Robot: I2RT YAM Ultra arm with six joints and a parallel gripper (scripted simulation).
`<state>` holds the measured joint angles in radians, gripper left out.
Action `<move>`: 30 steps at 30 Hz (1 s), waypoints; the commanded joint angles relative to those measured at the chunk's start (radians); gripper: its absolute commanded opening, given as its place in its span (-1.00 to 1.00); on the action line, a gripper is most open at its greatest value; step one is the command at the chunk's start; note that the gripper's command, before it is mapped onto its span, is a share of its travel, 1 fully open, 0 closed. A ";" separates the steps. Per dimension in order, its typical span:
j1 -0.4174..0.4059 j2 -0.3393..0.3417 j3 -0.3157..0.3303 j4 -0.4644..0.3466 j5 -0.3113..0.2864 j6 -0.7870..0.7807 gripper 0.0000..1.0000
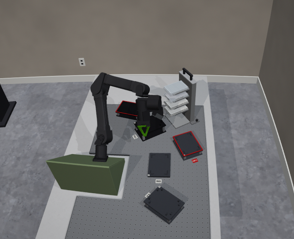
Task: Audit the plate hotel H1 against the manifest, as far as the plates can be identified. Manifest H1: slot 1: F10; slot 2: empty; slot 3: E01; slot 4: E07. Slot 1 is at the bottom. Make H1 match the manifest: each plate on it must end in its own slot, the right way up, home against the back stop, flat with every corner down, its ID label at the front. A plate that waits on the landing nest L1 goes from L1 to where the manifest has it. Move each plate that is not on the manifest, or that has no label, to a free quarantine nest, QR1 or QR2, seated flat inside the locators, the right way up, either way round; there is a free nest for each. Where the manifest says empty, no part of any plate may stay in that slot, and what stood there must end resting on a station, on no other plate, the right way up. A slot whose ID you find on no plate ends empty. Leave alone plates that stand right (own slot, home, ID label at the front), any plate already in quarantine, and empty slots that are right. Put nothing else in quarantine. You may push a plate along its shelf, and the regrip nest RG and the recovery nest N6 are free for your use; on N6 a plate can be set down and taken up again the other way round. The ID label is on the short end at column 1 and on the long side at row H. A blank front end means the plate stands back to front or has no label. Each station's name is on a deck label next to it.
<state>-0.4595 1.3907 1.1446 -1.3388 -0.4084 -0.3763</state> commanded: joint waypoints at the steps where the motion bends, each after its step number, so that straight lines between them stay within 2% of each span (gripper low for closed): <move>1: -0.058 0.046 0.033 -0.025 -0.064 -0.080 -1.00; 12: -0.231 0.303 0.156 -0.141 -0.187 -0.262 -1.00; 13: -0.243 0.328 0.170 -0.154 -0.196 -0.277 -1.00; 15: -0.243 0.328 0.170 -0.154 -0.196 -0.277 -1.00; 20: -0.300 0.454 0.246 -0.225 -0.235 -0.348 -1.00; 30: -0.348 0.585 0.365 -0.231 -0.222 -0.402 -1.00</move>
<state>-0.7853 1.9606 1.4754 -1.5677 -0.6292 -0.7551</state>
